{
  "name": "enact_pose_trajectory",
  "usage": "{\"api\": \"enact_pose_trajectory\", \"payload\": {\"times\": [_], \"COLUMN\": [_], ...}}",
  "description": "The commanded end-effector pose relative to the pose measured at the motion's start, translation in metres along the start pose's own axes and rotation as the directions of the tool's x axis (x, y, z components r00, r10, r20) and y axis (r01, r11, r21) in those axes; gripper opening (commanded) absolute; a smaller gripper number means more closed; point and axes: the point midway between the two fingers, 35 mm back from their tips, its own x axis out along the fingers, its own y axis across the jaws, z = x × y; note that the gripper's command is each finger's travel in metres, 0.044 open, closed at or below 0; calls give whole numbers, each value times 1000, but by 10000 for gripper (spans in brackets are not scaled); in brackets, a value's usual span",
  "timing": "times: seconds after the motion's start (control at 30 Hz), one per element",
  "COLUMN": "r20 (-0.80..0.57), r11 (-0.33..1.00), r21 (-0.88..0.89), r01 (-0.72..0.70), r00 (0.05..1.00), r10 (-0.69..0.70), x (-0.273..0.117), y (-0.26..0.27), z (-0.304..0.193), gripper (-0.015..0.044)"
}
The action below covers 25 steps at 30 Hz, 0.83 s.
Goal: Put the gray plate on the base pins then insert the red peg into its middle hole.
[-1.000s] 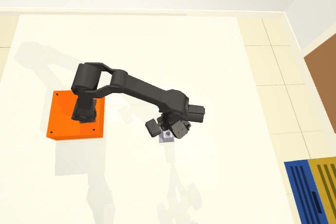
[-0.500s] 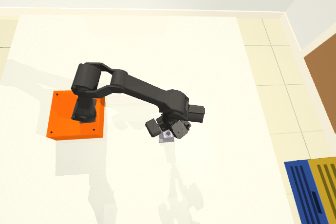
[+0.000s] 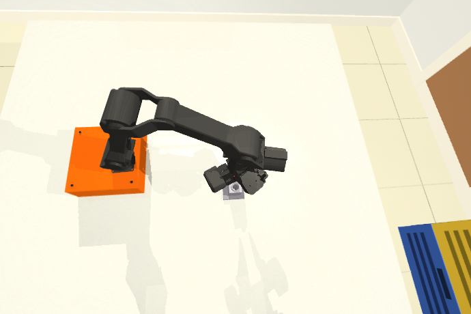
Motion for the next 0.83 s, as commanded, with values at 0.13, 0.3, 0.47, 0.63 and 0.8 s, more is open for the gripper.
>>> {"api": "enact_pose_trajectory", "payload": {"times": [0.13,0.3,0.47,0.63,0.8], "r20": [0,0,-1,-1,-1], "r11": [1000,1000,1000,1000,1000], "r21": [-2,-2,-2,-2,-2], "r01": [4,4,4,4,4], "r00": [1000,1000,1000,1000,1000], "r10": [-4,-4,-4,-4,-4], "x": [-6,-10,-13,-17,-20], "y": [0,0,0,0,0], "z": [0,-1,-1,-2,-2], "gripper": [150,150,150,150,150]}}
